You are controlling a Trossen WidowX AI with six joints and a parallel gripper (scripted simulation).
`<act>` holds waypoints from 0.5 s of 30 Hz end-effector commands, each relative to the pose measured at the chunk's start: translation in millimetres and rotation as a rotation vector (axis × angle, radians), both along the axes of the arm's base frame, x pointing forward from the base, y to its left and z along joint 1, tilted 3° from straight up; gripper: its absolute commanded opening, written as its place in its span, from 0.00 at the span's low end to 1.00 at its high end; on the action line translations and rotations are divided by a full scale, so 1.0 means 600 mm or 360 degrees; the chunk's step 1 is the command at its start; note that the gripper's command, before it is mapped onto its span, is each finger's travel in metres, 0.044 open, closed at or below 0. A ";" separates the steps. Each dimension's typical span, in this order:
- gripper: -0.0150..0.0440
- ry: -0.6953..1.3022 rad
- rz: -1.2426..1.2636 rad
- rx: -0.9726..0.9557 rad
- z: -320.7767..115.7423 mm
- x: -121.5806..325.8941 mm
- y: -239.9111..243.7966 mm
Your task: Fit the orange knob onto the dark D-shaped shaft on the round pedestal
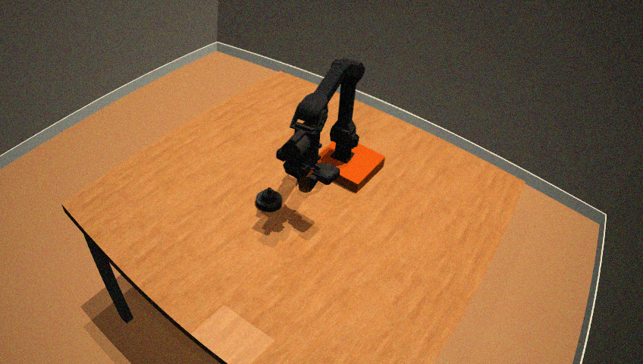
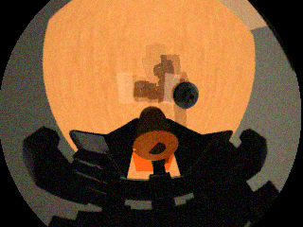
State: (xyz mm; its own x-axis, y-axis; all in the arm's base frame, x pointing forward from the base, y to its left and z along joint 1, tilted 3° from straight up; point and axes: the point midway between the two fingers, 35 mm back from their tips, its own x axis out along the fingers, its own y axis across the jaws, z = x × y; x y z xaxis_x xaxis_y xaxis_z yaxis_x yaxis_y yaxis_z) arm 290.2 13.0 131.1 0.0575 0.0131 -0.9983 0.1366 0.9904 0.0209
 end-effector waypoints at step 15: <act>0.25 -0.0024 -0.0004 -0.0006 0.026 0.008 -0.041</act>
